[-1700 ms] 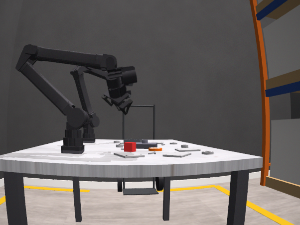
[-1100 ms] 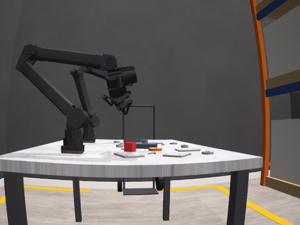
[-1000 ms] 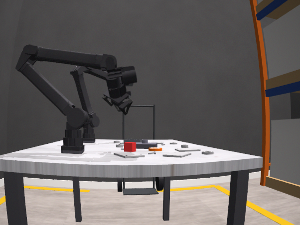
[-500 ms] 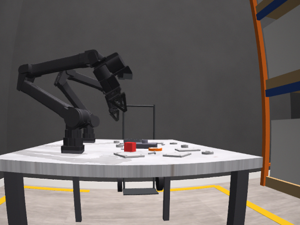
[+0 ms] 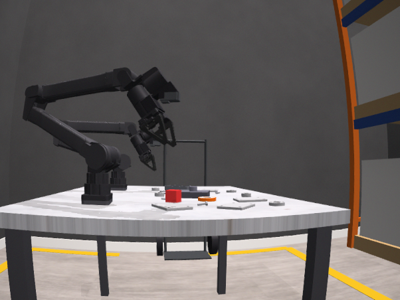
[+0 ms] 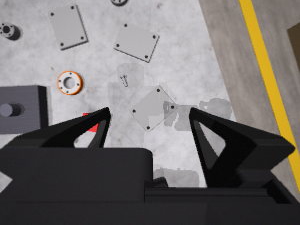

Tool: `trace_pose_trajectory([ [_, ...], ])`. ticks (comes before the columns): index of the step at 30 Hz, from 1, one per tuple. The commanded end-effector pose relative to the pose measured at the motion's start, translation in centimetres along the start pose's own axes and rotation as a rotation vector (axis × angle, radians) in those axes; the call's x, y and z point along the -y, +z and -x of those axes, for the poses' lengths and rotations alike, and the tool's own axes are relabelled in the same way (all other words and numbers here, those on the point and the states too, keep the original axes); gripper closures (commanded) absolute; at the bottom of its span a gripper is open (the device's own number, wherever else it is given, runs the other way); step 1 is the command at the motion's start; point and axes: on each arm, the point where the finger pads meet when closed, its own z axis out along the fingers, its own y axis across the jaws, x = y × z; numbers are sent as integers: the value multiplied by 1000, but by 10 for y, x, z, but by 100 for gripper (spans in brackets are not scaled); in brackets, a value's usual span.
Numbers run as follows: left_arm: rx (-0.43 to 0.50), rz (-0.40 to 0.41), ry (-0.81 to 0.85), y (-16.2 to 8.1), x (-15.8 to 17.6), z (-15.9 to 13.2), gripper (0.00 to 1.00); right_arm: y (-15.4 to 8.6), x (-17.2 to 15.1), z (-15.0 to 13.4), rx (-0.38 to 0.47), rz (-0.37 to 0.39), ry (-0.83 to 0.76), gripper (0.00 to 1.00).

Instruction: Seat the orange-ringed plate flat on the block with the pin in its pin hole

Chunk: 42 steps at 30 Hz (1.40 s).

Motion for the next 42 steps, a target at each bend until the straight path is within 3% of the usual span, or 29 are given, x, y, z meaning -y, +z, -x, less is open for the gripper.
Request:
trace_pose_trajectory([
  [1,53,42,-66,-4,4,15,0,5,1,5,11,-18,31,0],
  [4,37,39,-50,9,12,0,0,4,6,8,17,-37,20,0],
  [5,68,40,-43,1,14,11,0,3,6,8,22,-38,19,0],
  [23,69,48,6,6,20,6,0,0,6,7,18,-37,21,0],
  [27,69,48,6,6,20,6,0,10,-5,5,13,-16,24,0],
  [32,56,47,6,6,20,3,0,34,-42,0,0,47,-58,0],
  [34,56,47,6,6,20,3,0,34,-42,0,0,47,-58,0],
  [35,56,47,6,6,20,3,0,32,-56,16,30,72,-91,0],
  [42,56,47,6,6,20,3,0,61,-137,33,60,203,-316,0],
])
